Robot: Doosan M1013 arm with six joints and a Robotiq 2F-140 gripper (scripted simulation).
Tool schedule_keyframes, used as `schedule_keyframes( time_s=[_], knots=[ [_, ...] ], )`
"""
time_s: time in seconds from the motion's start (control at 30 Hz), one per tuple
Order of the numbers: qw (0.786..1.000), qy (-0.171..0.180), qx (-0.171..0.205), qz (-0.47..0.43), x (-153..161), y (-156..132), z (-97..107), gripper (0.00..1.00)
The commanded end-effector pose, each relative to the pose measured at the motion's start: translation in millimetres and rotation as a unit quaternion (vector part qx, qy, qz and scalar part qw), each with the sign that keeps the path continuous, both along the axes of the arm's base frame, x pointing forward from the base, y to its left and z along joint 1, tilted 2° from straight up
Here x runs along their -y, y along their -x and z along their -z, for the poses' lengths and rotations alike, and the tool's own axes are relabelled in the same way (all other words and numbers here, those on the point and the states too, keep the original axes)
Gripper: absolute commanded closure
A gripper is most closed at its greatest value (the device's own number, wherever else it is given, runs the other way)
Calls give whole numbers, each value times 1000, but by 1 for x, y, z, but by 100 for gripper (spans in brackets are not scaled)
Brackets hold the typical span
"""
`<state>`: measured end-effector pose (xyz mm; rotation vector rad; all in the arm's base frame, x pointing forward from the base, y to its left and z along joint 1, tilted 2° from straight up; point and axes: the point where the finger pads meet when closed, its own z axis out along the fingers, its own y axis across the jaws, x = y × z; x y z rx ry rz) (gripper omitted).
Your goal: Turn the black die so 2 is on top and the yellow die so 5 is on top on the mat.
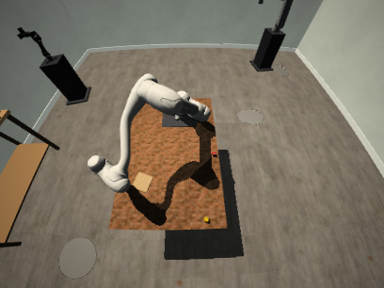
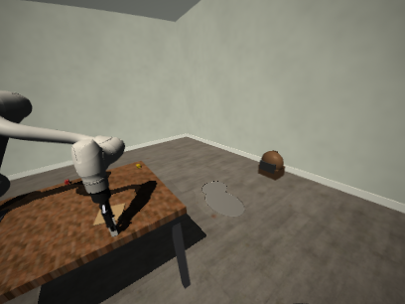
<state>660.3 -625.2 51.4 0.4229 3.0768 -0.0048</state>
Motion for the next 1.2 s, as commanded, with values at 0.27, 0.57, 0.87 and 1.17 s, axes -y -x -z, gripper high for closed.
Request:
schedule_keyframes(
  time_s=[0.27, 0.57, 0.87, 1.17],
  knots=[
    [1000, 0, 0, 0, 0, 0, 0, 76],
    [1000, 0, 0, 0, 0, 0, 0, 76],
    [1000, 0, 0, 0, 0, 0, 0, 76],
    [1000, 0, 0, 0, 0, 0, 0, 76]
  ],
)
